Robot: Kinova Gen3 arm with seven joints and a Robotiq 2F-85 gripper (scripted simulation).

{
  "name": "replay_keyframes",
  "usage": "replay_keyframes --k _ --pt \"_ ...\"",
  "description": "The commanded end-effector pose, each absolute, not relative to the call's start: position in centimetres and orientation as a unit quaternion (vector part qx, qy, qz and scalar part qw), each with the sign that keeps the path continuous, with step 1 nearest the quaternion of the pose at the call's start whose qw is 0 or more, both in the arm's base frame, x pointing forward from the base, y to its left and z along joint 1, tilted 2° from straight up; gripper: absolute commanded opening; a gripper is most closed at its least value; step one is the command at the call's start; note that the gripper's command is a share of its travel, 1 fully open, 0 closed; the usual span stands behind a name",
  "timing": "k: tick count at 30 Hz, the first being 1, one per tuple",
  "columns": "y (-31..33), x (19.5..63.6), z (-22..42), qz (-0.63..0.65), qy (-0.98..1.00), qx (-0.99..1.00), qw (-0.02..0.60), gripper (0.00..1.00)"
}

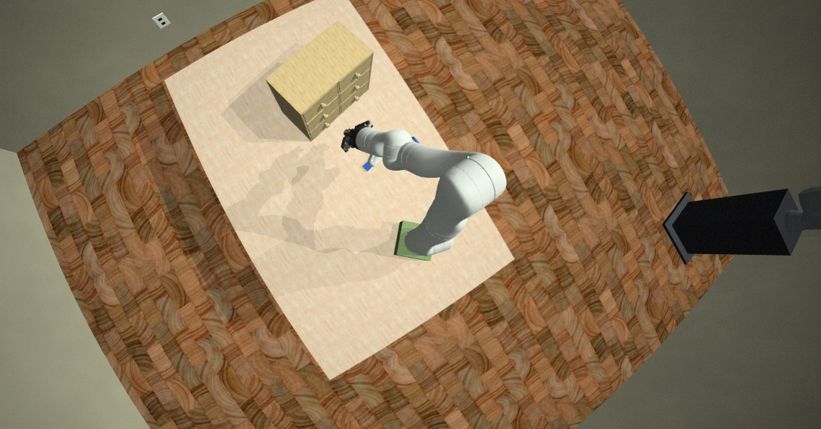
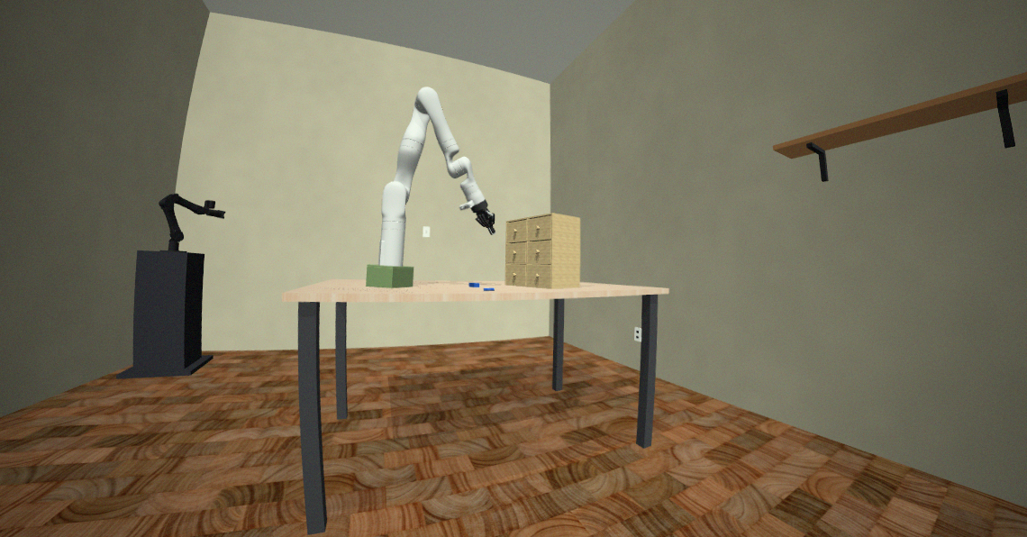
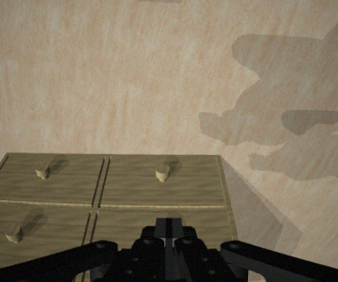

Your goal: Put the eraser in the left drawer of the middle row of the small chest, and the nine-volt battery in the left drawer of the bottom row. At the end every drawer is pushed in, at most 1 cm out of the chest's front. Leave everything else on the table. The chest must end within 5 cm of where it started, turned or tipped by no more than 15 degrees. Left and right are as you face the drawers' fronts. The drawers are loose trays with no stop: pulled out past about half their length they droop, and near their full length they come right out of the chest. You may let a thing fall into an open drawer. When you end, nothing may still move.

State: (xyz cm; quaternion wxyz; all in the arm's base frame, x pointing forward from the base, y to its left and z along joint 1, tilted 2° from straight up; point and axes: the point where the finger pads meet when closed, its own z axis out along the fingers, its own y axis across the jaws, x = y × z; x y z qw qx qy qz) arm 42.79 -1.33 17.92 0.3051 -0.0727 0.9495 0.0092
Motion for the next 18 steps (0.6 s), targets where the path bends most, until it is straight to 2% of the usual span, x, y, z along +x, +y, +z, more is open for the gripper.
replay_keyframes --k 1,18 --pt "-1.67 42.81 18.05 0.009 0.950 -0.069 0.305 0.00" --pt "-1.63 42.57 18.28 0.009 0.952 -0.070 0.296 0.00"
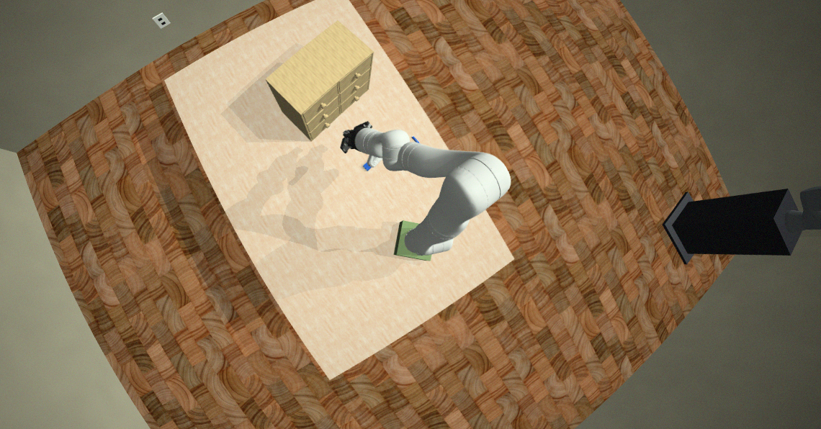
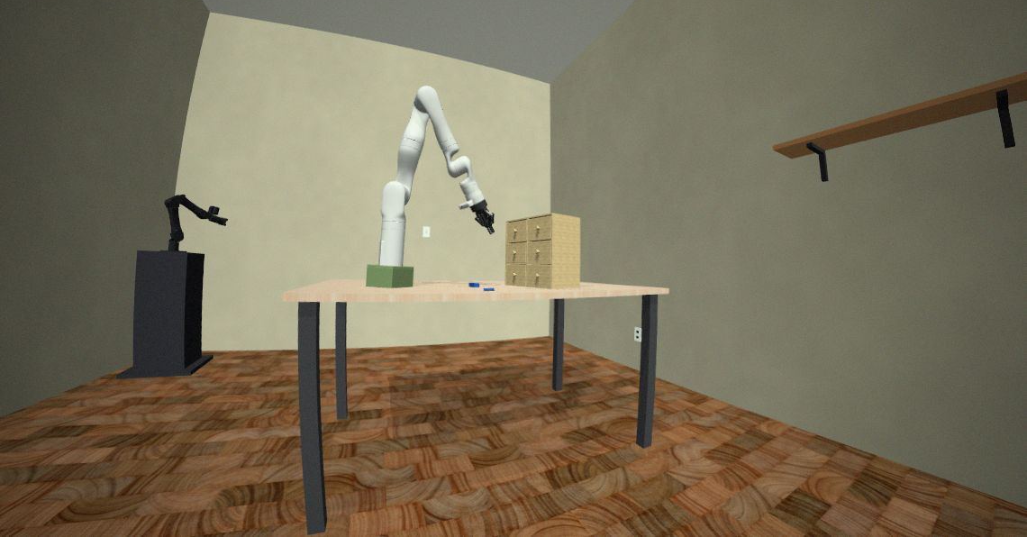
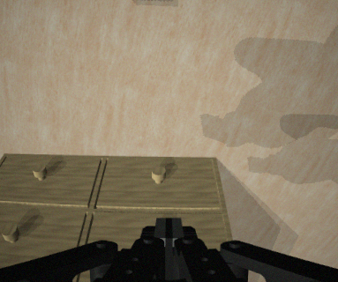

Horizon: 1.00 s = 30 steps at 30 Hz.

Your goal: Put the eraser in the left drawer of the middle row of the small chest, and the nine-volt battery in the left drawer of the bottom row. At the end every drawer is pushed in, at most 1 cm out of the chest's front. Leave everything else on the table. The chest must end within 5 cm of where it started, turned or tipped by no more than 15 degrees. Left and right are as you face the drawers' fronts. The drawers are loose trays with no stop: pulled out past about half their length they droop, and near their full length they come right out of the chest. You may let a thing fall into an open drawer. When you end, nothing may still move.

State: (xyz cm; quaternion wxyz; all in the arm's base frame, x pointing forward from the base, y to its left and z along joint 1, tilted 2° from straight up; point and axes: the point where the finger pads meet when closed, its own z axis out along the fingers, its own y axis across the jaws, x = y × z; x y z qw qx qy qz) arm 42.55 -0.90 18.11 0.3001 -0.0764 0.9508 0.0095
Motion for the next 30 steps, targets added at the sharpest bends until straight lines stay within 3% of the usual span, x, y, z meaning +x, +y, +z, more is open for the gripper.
replay_keyframes --k 1,30 --pt "-1.63 42.55 18.30 0.009 0.953 -0.070 0.296 0.00" --pt "-1.73 42.06 19.16 0.006 0.959 -0.070 0.276 0.00"
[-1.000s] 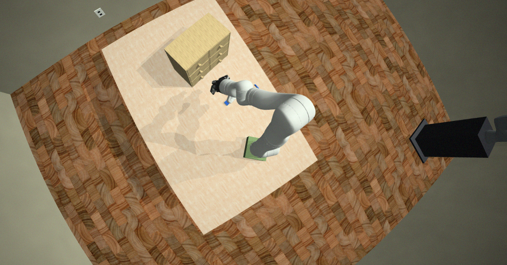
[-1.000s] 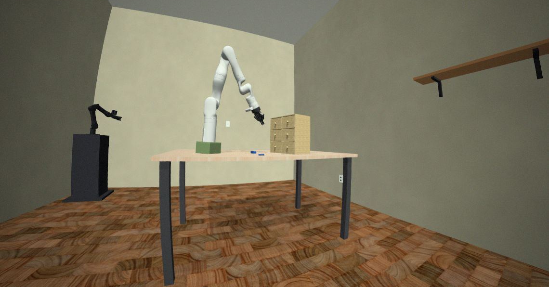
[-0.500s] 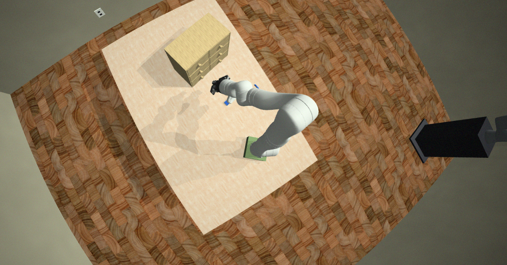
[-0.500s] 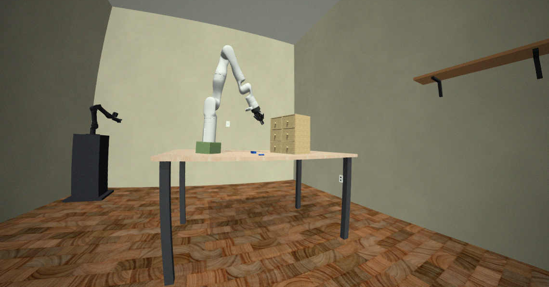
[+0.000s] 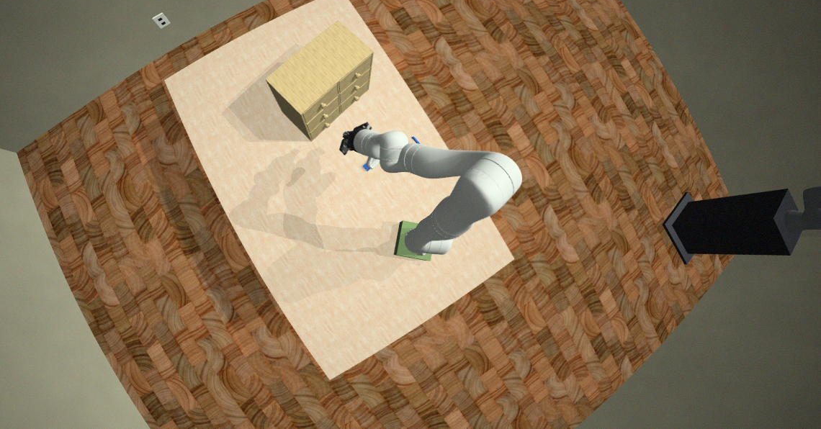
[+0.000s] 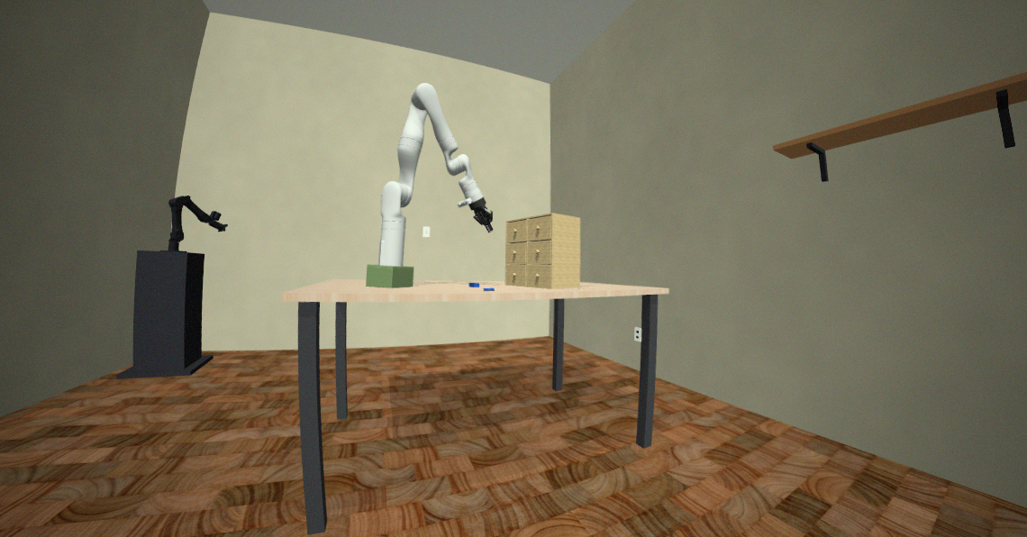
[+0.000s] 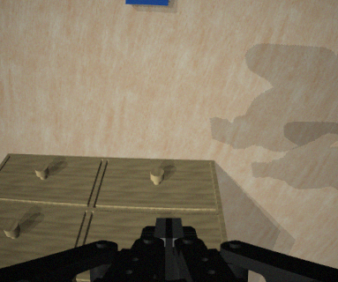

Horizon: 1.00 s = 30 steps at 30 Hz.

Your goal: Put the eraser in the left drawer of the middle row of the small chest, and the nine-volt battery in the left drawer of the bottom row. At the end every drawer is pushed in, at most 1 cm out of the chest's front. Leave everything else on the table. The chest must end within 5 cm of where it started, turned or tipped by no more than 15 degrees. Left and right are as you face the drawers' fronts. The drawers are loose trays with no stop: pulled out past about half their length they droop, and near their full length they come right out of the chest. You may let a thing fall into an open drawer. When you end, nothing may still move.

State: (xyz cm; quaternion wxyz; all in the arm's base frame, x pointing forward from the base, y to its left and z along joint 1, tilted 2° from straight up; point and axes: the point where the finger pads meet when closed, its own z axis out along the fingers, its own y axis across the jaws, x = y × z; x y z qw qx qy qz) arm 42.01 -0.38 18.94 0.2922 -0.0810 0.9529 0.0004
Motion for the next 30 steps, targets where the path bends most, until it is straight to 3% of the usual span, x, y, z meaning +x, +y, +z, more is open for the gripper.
replay_keyframes --k 1,30 --pt "-1.7 42.0 19.2 0.006 0.959 -0.070 0.274 0.00" --pt "-2.0 40.6 20.8 0.001 0.972 -0.069 0.224 0.00"
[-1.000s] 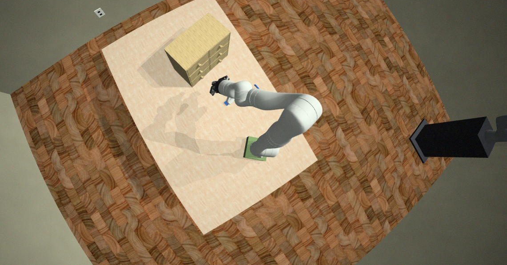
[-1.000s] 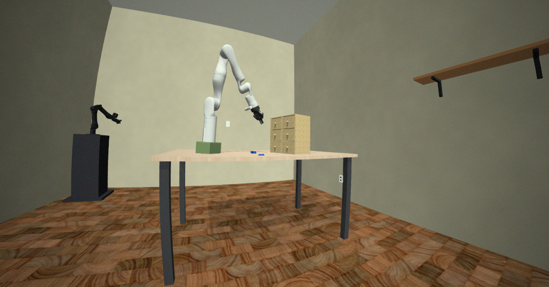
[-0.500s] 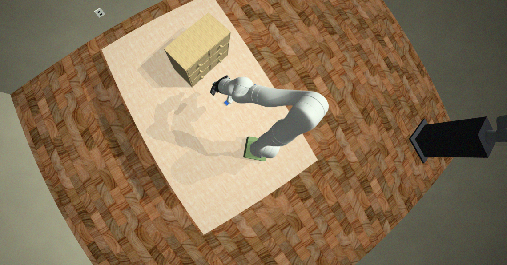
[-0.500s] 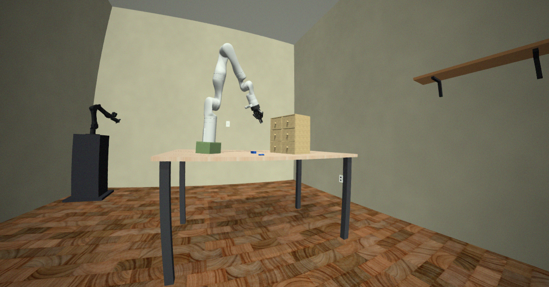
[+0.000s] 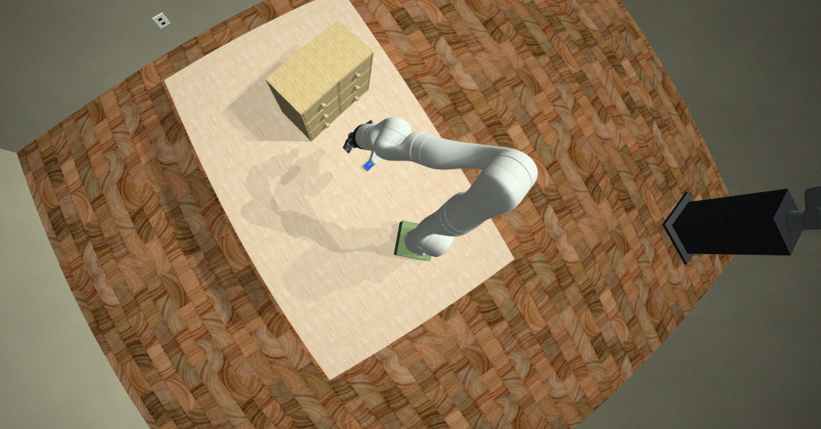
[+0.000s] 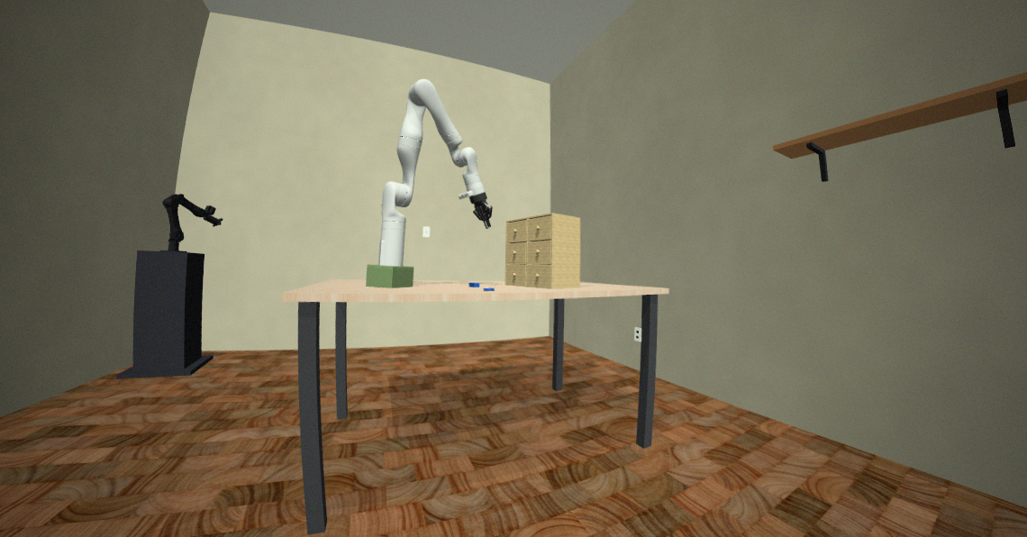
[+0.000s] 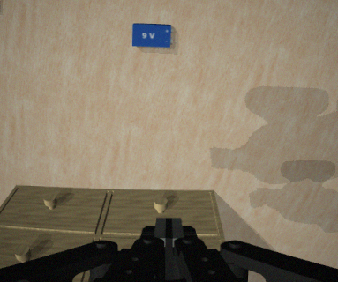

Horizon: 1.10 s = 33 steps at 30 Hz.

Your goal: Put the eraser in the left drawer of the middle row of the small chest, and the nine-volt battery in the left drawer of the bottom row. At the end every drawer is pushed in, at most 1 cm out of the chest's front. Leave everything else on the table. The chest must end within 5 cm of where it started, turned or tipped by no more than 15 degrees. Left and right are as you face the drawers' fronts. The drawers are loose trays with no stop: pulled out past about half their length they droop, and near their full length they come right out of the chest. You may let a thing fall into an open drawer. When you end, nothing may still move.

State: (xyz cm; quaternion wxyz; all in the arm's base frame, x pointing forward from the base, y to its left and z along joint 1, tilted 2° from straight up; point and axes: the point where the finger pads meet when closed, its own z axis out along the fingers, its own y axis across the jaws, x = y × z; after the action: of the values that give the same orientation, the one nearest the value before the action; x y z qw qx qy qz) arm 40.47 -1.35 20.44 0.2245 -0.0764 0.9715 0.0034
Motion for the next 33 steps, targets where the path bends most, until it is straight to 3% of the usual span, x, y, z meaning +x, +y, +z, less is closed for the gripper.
replay_keyframes --k 1,33 --pt "-2.0 40.5 20.9 0.001 0.973 -0.069 0.221 0.00" --pt "-2.3 37.3 24.8 -0.008 0.992 -0.069 0.102 0.00"
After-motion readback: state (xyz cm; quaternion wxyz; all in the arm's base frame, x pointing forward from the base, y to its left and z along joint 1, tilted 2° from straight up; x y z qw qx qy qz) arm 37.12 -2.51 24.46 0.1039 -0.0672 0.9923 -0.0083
